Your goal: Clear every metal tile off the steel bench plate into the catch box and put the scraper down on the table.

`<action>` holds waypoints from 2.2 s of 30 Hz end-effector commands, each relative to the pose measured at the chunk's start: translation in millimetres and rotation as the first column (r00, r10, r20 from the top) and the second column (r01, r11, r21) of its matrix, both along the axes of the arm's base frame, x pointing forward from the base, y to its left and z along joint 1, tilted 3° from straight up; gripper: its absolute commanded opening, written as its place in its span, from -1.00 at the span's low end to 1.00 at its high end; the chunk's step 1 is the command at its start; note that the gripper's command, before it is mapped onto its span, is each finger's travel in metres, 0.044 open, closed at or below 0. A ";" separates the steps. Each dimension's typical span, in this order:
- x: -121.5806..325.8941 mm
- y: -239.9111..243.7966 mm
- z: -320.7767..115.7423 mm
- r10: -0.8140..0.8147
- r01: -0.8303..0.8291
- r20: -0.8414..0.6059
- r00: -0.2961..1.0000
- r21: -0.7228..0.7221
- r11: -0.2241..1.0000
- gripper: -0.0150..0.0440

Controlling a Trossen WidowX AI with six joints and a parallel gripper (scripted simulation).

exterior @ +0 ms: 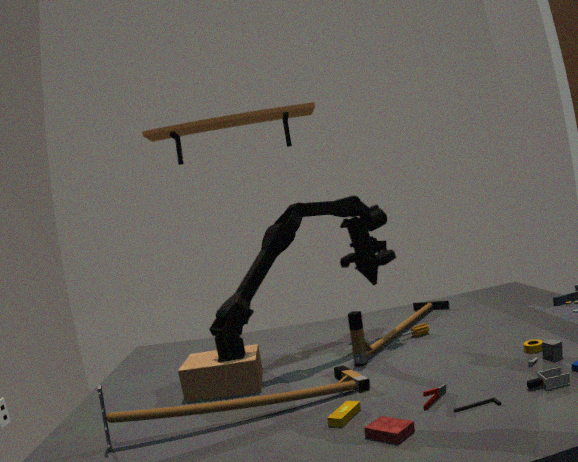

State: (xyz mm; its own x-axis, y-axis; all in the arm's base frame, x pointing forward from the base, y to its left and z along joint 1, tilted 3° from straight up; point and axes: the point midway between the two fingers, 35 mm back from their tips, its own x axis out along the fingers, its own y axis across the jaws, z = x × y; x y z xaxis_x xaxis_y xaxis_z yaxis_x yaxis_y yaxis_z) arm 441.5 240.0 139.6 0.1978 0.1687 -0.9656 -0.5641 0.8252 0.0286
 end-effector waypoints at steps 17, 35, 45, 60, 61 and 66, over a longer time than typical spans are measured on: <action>6.6 6.8 -42.9 -0.030 0.030 -0.010 1.000 0.006 1.000 -0.49; 9.2 11.0 -87.0 -0.051 0.051 -0.012 0.999 0.010 0.999 -0.49; 8.2 12.0 -111.4 -0.062 0.062 -0.013 0.998 0.013 0.998 -0.49; 3.4 11.7 -147.5 -0.079 0.080 -0.015 0.997 0.016 0.997 -0.49; 3.0 11.6 -149.9 -0.081 0.081 -0.015 0.997 0.016 0.997 -0.49; 1.5 11.2 -157.7 -0.084 0.085 -0.016 0.996 0.017 0.996 -0.49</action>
State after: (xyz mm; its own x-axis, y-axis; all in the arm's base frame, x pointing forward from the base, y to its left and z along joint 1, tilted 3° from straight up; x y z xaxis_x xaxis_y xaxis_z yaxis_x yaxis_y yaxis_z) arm 444.1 252.3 -12.5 0.2005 0.1745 -0.9640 -0.4983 0.8654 0.0530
